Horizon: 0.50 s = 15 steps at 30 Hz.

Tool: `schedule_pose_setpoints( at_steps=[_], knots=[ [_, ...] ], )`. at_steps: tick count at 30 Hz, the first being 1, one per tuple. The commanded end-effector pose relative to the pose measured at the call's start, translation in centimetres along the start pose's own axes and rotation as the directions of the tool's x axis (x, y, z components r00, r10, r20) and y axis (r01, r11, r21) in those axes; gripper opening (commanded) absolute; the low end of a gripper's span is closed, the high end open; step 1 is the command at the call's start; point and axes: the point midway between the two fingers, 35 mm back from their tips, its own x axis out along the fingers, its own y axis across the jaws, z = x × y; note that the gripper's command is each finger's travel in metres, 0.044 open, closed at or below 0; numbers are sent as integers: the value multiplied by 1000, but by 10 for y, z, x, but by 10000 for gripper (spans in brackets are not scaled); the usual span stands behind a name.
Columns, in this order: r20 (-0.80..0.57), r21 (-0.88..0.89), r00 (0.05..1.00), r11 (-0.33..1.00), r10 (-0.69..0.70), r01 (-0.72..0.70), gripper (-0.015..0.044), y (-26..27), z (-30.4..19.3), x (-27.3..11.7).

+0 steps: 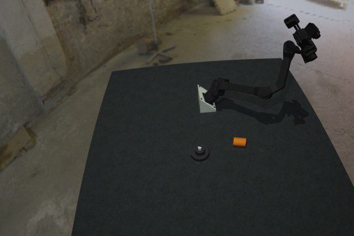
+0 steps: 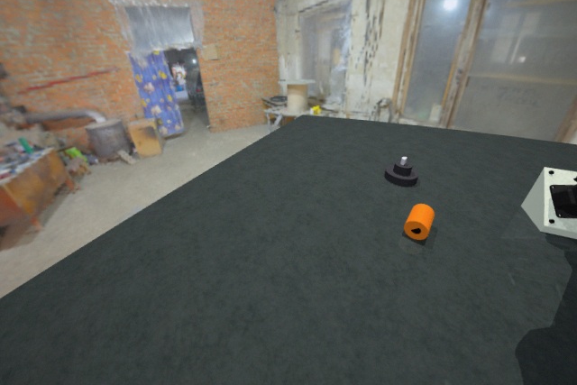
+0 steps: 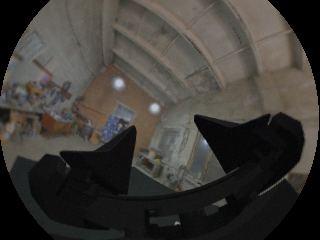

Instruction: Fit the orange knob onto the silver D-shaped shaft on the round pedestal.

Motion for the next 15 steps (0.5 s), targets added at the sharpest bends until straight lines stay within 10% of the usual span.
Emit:
schedule_pose_setpoints(
  at_steps=[1,15],
  knots=[
    [2,5,1000,1000,4,-4,426,-1,0,0],
    [210,649,908,643,363,-407,440,-86,-7,29]
  ],
)
